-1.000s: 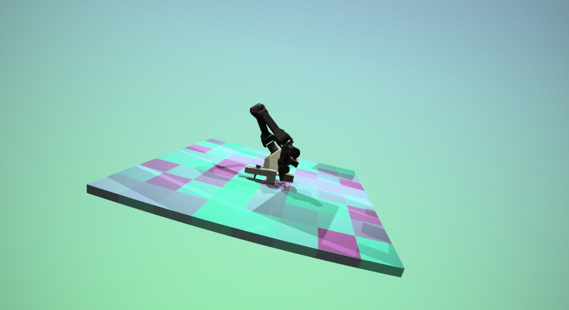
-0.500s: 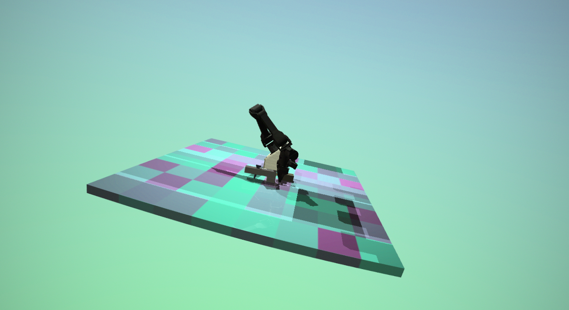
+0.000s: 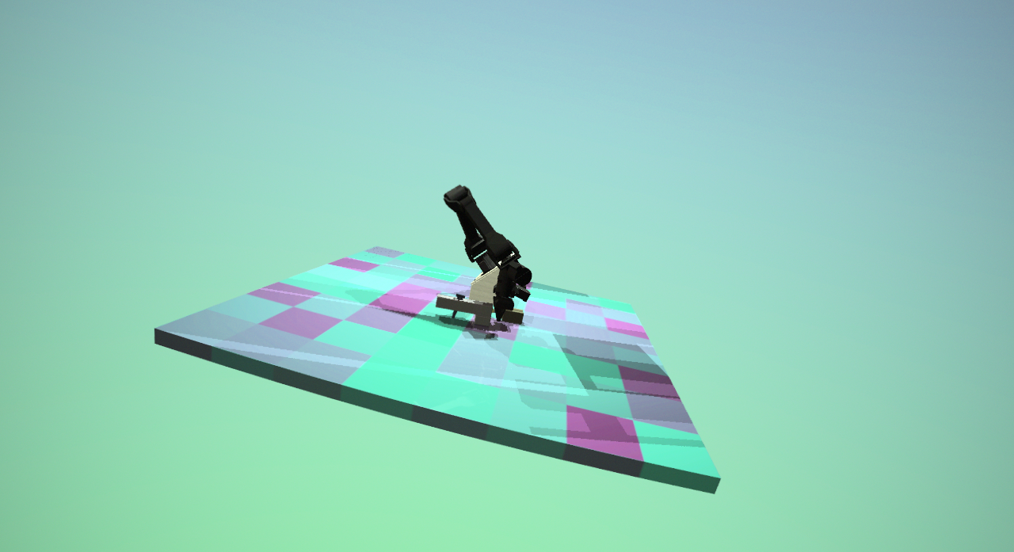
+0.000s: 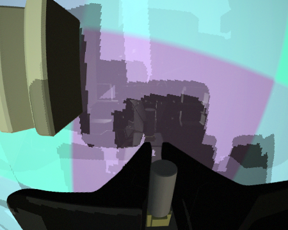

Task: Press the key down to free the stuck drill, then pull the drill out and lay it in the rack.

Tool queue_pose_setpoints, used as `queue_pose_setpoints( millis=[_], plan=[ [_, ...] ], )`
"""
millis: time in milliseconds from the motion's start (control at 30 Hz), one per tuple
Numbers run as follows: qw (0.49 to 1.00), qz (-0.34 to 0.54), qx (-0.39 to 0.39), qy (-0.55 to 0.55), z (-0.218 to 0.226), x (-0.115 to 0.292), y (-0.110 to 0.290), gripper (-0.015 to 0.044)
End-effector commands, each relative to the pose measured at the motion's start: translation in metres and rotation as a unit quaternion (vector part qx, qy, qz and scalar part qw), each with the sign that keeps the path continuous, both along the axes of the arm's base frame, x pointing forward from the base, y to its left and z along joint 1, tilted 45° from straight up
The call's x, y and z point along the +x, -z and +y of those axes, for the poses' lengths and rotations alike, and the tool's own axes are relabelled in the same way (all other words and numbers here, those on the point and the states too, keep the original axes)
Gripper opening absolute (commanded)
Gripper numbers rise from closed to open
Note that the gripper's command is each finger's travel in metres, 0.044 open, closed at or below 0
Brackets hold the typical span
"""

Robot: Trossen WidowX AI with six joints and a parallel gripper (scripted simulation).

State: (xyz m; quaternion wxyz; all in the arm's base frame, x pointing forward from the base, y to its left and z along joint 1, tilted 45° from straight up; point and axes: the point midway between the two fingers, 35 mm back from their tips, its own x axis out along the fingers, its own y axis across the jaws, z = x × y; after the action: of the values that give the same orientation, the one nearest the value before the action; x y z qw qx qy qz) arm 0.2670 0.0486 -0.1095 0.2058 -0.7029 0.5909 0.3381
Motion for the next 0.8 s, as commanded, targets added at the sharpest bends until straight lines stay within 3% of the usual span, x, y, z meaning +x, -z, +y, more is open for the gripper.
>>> queue_pose_setpoints(
  millis=[0,767],
  plan=[
    [1.0,0.0,0.0,-0.001,0.001,0.0,0.0,0.0],
    [1.0,0.0,-0.002,-0.004,0.021,-0.005,0.018,0.0]
  ],
)
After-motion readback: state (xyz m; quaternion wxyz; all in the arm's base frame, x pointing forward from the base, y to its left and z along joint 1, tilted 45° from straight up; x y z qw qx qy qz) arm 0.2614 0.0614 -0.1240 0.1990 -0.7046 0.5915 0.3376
